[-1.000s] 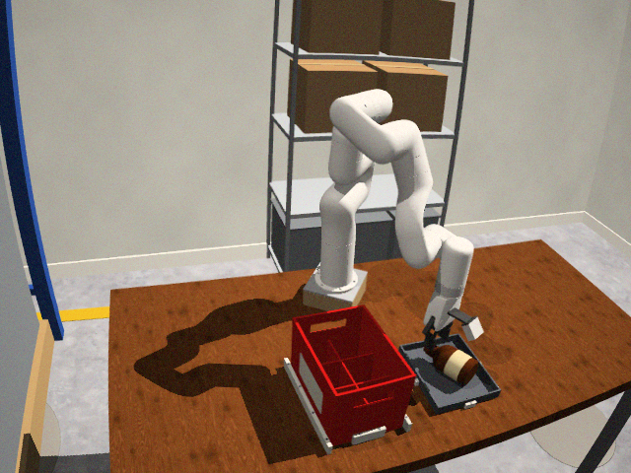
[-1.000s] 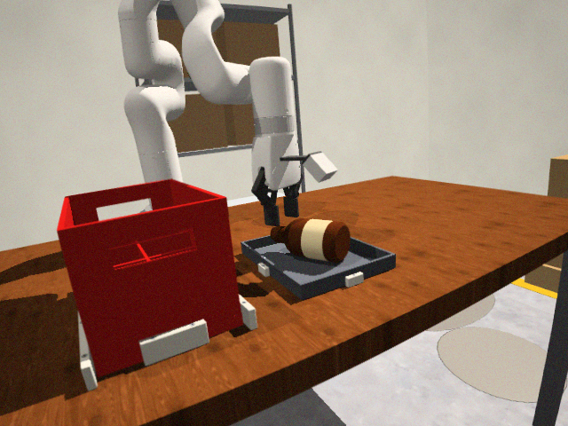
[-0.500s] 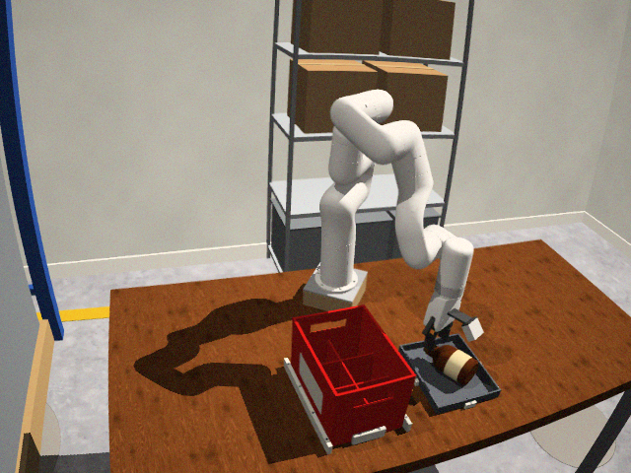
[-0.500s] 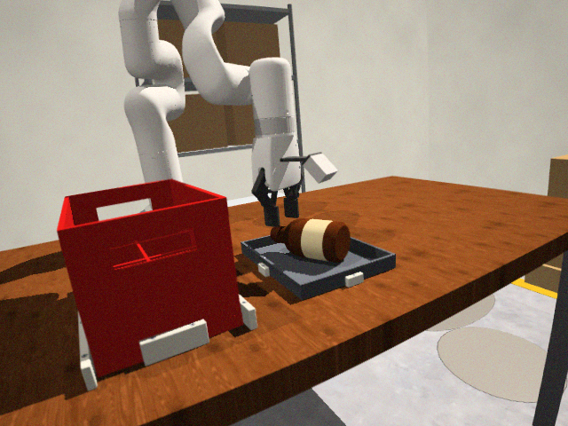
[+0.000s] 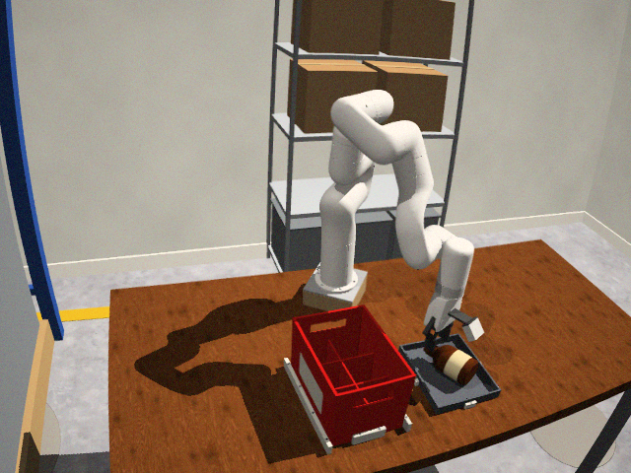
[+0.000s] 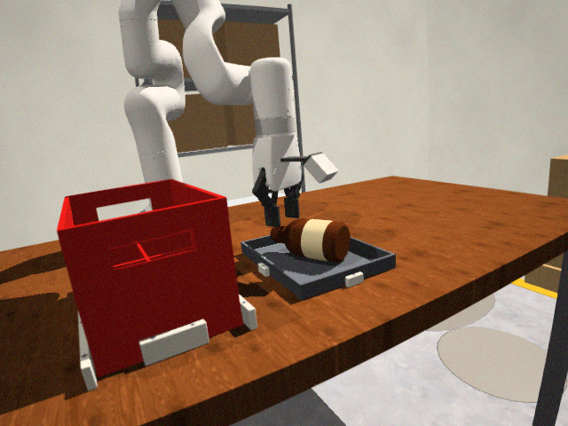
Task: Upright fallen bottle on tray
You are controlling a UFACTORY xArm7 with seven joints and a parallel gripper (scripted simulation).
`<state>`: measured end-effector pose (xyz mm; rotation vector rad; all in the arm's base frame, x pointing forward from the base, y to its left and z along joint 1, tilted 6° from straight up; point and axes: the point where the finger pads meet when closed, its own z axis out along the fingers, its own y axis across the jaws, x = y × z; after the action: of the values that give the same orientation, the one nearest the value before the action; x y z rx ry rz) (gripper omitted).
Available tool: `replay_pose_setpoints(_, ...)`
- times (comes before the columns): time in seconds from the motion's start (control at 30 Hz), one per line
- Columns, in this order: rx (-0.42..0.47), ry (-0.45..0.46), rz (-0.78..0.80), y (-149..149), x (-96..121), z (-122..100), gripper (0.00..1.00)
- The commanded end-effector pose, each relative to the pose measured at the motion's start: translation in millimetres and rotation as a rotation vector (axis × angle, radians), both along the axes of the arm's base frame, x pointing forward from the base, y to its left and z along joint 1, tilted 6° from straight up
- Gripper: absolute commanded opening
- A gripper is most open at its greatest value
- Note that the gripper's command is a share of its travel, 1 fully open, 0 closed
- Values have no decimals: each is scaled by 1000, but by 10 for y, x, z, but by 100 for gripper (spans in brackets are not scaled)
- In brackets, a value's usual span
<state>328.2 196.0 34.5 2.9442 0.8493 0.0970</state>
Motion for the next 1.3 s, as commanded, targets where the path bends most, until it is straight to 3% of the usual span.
replay_pose_setpoints(0.0,2,-3,0,11,12,11,65)
replay_pose_setpoints(1.27,2,-3,0,5,22,-108,65)
